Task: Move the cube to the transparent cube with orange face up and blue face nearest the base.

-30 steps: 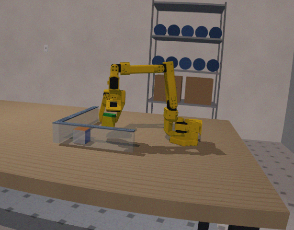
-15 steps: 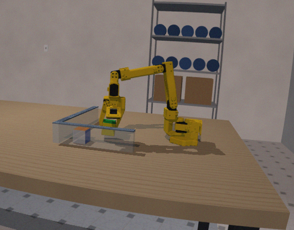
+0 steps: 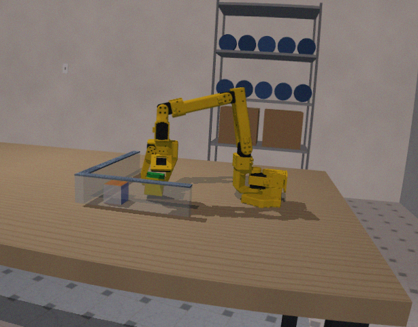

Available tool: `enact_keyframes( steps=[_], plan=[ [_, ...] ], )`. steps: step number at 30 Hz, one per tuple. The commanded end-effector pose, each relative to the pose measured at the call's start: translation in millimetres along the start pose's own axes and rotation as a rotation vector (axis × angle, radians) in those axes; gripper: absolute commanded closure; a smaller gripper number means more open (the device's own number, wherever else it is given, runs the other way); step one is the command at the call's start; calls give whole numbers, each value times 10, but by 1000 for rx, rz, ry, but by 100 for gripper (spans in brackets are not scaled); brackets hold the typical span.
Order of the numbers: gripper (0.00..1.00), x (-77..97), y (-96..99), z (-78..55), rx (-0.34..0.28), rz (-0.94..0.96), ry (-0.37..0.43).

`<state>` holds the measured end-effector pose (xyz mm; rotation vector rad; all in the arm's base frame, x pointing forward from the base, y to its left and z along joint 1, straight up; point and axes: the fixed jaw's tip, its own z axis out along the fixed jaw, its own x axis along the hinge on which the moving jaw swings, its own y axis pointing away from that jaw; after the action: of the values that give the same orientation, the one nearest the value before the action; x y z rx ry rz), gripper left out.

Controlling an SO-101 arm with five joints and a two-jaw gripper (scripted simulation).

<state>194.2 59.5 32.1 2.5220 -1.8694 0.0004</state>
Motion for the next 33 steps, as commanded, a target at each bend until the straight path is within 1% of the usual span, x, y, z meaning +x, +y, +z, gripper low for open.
enact_keyframes(
  steps=[1, 20, 33],
  plan=[
    [78, -9, -75, -61, 62, 0, -2],
    [78, -9, -77, -15, 62, 0, -2],
    [77, -9, -77, -13, 62, 0, -2]
  ],
)
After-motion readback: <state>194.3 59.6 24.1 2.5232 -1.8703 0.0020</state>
